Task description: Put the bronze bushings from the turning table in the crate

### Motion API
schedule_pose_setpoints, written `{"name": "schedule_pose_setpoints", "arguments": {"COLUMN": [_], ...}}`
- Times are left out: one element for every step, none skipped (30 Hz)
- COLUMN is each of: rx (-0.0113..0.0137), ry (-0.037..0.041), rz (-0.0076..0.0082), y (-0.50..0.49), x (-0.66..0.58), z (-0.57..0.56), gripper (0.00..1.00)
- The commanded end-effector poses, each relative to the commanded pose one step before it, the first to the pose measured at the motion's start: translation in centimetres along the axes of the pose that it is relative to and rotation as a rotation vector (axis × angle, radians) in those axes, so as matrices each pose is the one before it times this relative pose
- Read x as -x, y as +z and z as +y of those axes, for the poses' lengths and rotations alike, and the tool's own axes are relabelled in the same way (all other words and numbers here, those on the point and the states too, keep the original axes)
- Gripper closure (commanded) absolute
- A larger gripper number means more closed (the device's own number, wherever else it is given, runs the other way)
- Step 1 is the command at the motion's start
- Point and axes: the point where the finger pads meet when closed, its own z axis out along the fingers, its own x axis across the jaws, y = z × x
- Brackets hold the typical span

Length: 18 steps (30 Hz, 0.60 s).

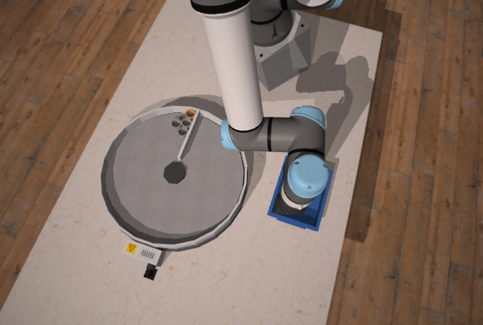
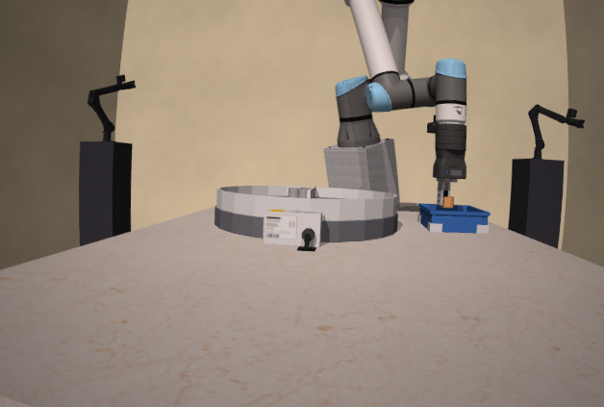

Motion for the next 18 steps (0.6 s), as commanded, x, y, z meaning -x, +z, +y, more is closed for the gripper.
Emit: {"name": "schedule_pose_setpoints", "arguments": {"rx": [0.00120, 0.00000, 0.00000, 0.00000, 0.00000, 0.00000, 0.00000, 0.00000, 0.00000, 0.00000, -0.00015, 0.00006, 0.00006, 0.00006, 0.00006, 0.00000, 0.00000, 0.00000], "ry": [0.00007, 0.00000, 0.00000, 0.00000, 0.00000, 0.00000, 0.00000, 0.00000, 0.00000, 0.00000, 0.00001, 0.00000, 0.00000, 0.00000, 0.00000, 0.00000, 0.00000, 0.00000], "rz": [0.00002, 0.00000, 0.00000, 0.00000, 0.00000, 0.00000, 0.00000, 0.00000, 0.00000, 0.00000, 0.00000, -0.00001, -0.00001, -0.00001, -0.00001, 0.00000, 0.00000, 0.00000], "y": [0.3203, 0.0000, 0.0000, 0.0000, 0.0000, 0.0000, 0.0000, 0.0000, 0.0000, 0.0000, 0.1659, 0.1723, 0.1723, 0.1723, 0.1723, 0.0000, 0.0000, 0.0000], "x": [-0.002, 0.000, 0.000, 0.000, 0.000, 0.000, 0.000, 0.000, 0.000, 0.000, 0.000, 0.000, 0.000, 0.000, 0.000, 0.000, 0.000, 0.000], "z": [0.043, 0.000, 0.000, 0.000, 0.000, 0.000, 0.000, 0.000, 0.000, 0.000, -0.004, 0.003, 0.003, 0.003, 0.003, 0.000, 0.000, 0.000], "gripper": [1.00, 1.00, 1.00, 1.00, 1.00, 1.00, 1.00, 1.00, 1.00, 1.00, 1.00, 1.00, 1.00, 1.00, 1.00, 1.00, 1.00, 1.00]}}
